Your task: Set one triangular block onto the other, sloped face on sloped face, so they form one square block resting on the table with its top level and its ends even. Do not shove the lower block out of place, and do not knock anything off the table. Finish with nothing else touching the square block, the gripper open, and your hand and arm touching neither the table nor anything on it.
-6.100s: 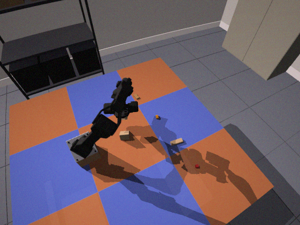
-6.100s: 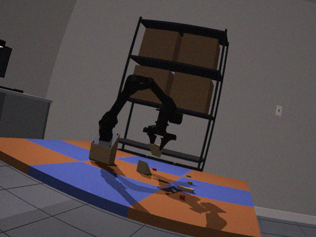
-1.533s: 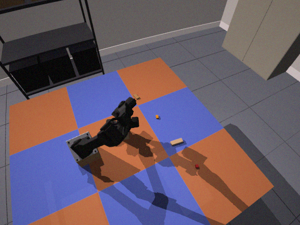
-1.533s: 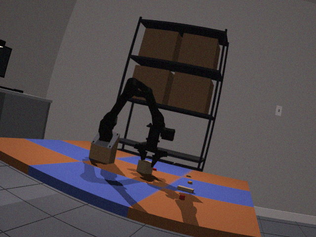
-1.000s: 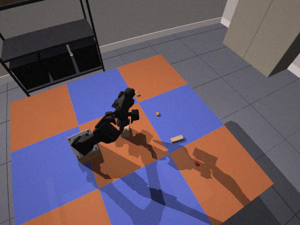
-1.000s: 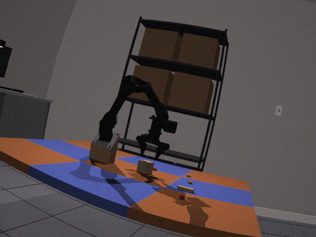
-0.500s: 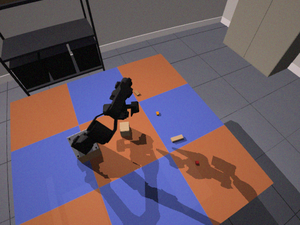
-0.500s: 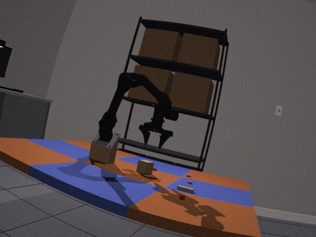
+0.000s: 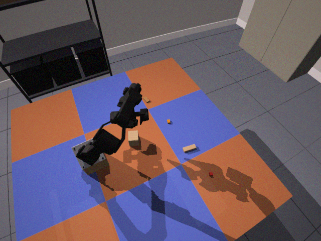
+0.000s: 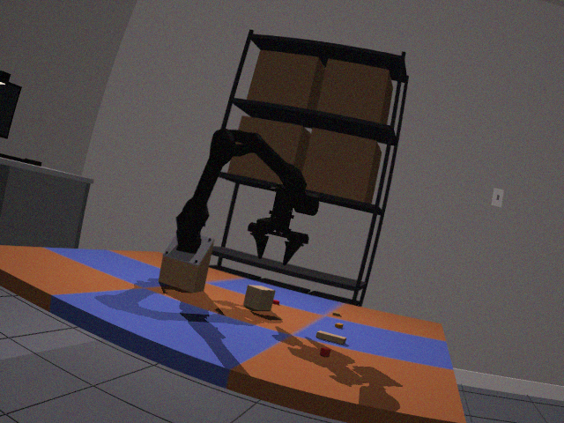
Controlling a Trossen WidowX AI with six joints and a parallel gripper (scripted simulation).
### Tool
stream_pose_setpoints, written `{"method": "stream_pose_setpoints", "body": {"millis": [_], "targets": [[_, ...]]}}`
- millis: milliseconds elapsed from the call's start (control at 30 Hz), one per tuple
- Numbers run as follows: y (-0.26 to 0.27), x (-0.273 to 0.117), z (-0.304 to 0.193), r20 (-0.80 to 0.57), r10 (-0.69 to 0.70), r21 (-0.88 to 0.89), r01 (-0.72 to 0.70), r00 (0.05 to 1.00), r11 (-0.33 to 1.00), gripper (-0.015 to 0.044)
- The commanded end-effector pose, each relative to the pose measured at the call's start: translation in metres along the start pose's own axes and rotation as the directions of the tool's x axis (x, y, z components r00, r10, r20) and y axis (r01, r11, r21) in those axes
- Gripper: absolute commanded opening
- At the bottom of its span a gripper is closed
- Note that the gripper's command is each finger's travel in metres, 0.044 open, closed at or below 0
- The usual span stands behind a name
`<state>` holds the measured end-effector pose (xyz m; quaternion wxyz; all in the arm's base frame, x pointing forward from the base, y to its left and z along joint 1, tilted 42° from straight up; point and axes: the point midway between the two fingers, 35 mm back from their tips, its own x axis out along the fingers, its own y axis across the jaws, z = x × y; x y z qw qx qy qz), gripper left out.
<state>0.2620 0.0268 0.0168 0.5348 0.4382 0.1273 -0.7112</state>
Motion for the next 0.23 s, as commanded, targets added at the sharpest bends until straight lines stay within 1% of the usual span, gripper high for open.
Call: {"method": "stream_pose_setpoints", "body": {"millis": [0, 200], "targets": [[0.0005, -0.0004, -0.0005, -0.002, 0.002, -0.002, -0.002, 1.0, 1.0, 0.044], [0.0005, -0.0004, -0.0005, -0.002, 0.002, -0.002, -0.002, 1.0, 1.0, 0.044]]}}
